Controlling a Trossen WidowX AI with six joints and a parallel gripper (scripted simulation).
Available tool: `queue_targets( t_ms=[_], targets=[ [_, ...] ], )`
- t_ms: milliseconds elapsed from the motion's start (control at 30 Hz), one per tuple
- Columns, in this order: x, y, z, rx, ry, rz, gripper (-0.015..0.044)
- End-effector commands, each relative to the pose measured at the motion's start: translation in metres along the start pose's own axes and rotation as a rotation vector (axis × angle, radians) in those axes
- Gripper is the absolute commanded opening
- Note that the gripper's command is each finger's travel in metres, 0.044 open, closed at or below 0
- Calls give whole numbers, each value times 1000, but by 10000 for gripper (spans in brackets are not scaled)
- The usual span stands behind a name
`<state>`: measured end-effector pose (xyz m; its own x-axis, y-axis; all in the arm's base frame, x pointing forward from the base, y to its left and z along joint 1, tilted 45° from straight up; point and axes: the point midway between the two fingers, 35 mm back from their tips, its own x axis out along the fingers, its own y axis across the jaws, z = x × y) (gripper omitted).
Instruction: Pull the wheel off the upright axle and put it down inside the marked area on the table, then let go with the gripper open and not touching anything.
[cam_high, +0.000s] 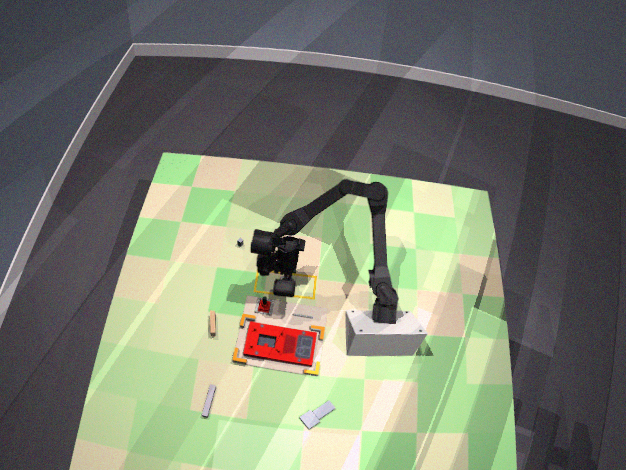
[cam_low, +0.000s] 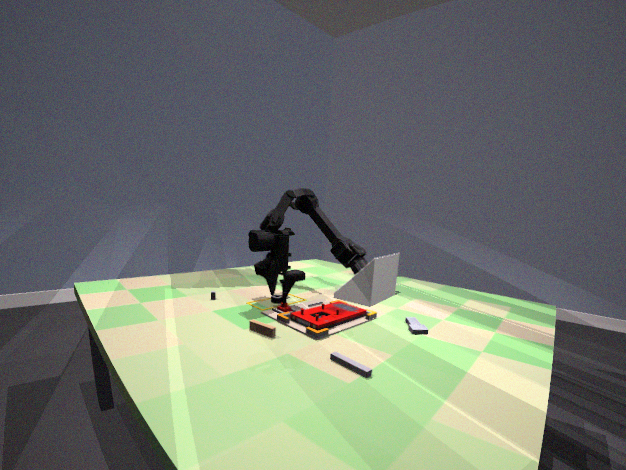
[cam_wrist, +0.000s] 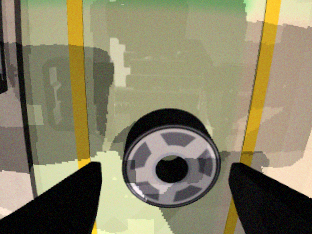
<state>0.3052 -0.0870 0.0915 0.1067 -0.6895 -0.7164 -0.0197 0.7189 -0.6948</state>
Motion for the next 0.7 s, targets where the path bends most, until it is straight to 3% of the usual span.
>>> queue_targets(
  t_ms=[0, 100, 200, 233, 400, 533, 667],
  targets=[
    [-23, 0, 4, 7, -13, -1, 300],
    [-52, 0, 2, 2, -13, -3, 300],
    [-54, -1, 2, 2, -13, -4, 300],
    [-47, 4, 1, -9, -15, 5, 326],
    [-79, 30, -42, -7, -11, 14, 440],
    [-98, 40, -79, -3, -9, 0, 440],
    [-98, 40, -80, -2, -9, -1, 440]
  ],
)
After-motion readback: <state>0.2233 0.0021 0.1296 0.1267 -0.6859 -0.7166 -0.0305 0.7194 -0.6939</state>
